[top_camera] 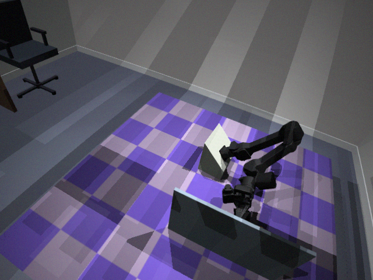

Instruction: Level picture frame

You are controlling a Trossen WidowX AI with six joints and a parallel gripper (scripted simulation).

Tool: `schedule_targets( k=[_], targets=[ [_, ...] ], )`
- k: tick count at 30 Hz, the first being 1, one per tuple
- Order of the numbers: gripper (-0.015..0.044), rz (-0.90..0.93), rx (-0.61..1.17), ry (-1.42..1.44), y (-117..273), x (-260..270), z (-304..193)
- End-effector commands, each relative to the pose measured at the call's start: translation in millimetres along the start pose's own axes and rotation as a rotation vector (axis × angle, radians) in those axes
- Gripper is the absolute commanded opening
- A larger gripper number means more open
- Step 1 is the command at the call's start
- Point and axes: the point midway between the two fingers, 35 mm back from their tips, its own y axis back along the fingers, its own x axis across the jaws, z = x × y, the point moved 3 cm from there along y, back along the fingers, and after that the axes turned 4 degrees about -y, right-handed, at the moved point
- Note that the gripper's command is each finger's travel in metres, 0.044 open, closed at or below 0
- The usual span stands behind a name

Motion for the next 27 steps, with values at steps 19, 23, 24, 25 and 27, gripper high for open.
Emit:
schedule_targets(
  k=[19, 23, 24, 25, 27],
  targets=[
    [0.0, 0.012, 0.006, -0.002, -0.7, -3.3, -1.5],
    [0.0, 0.006, 0.006, -0.002, -0.7, -4.4, -1.5],
    [0.0, 0.002, 0.006, -0.002, -0.7, -4.8, -1.5],
    [0.0, 0.001, 0.006, -0.002, -0.7, -4.9, -1.5],
    [0.0, 0.001, 0.006, -0.002, -0.7, -4.9, -1.5]
  ],
)
